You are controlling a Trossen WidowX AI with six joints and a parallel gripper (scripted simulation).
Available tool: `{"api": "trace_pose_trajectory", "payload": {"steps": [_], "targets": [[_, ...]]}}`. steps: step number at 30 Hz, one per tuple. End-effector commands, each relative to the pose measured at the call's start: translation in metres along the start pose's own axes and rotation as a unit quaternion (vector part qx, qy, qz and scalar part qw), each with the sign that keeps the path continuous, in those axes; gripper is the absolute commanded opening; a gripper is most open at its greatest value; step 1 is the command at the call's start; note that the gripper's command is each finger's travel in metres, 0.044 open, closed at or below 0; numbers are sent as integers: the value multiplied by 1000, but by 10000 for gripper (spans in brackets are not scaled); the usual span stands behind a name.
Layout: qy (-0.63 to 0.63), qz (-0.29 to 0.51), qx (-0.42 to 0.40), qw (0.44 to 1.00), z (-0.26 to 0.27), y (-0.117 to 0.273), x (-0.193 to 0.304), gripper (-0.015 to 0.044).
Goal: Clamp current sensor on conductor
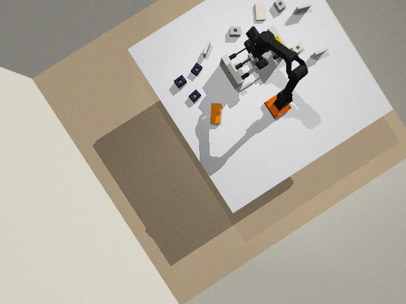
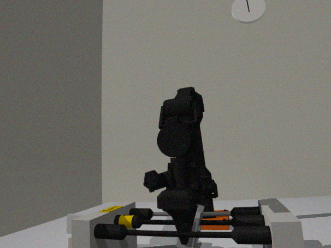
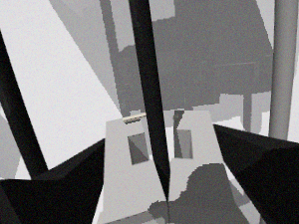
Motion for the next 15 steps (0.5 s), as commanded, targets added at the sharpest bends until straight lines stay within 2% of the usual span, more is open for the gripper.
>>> {"api": "trace_pose_trajectory", "payload": {"steps": [1,15], "targets": [[7,9,-9,1000,2,5,6,0],[0,0,0,1000,0,0,0,0]]}}
Point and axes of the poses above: the point midway between the two fingers, 35 mm back from their tips, its own y axis back along the fingers, its own z axis across the jaws, x = y × z, the point moved 7 cm from there along y, back along the fingers, and after that the axes turned 13 degrees about y, right-handed, at the moved point
